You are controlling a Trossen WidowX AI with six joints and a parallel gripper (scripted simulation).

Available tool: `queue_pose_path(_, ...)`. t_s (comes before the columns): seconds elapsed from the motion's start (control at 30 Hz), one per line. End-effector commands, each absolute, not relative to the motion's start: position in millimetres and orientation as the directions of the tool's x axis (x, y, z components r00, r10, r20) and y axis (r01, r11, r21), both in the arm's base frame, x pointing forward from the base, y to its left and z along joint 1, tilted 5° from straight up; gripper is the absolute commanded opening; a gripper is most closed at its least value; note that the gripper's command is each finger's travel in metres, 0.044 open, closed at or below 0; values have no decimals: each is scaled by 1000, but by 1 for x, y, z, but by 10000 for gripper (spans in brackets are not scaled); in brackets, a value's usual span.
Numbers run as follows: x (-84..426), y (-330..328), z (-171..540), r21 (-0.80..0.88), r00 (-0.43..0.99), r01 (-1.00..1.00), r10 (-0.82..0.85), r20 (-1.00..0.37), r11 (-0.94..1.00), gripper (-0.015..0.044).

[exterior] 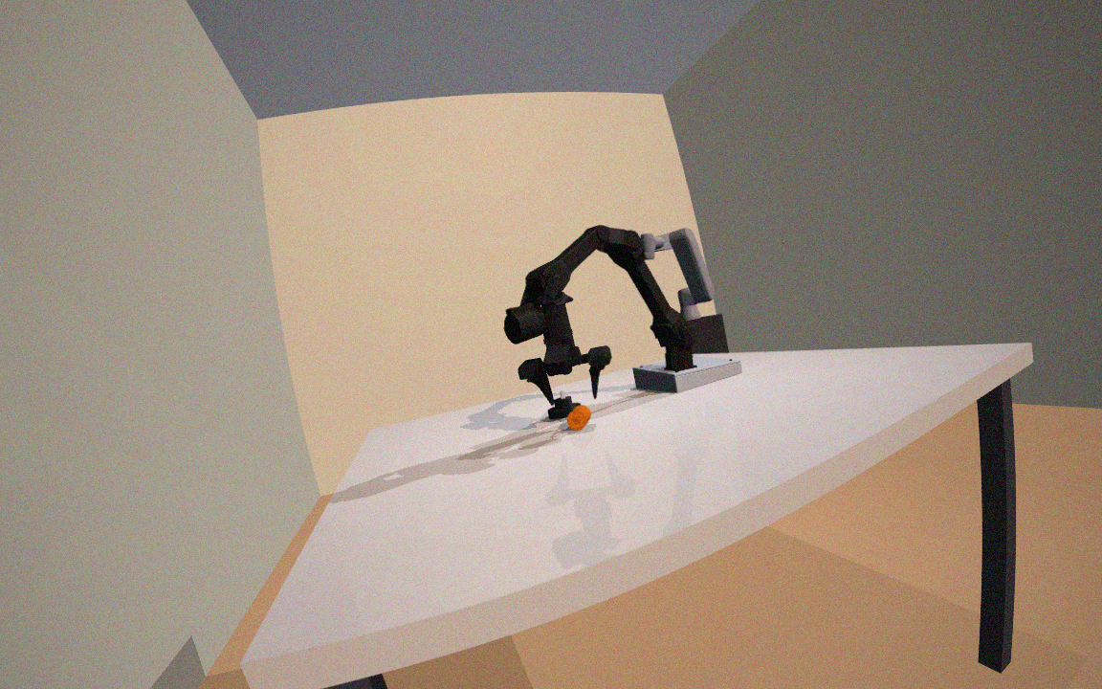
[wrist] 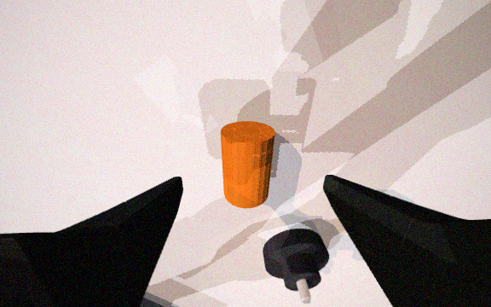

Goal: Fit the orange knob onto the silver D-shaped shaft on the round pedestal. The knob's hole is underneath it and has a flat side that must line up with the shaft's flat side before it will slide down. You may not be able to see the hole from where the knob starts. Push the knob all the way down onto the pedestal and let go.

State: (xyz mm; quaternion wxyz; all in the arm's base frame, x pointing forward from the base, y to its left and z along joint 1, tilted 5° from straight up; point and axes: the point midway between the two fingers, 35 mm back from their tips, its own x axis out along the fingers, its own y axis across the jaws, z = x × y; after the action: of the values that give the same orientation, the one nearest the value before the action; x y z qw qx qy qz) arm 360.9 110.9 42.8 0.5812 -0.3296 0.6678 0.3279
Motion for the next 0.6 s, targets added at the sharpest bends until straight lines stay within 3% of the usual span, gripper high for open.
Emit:
queue_pose_path(0.0, 359, 111, 33, 61, -117, -824, -65, -991, 563, 440)
queue_pose_path(0.57, 358, 114, 6, 61, -118, -824, -65, -991, 563, 440)
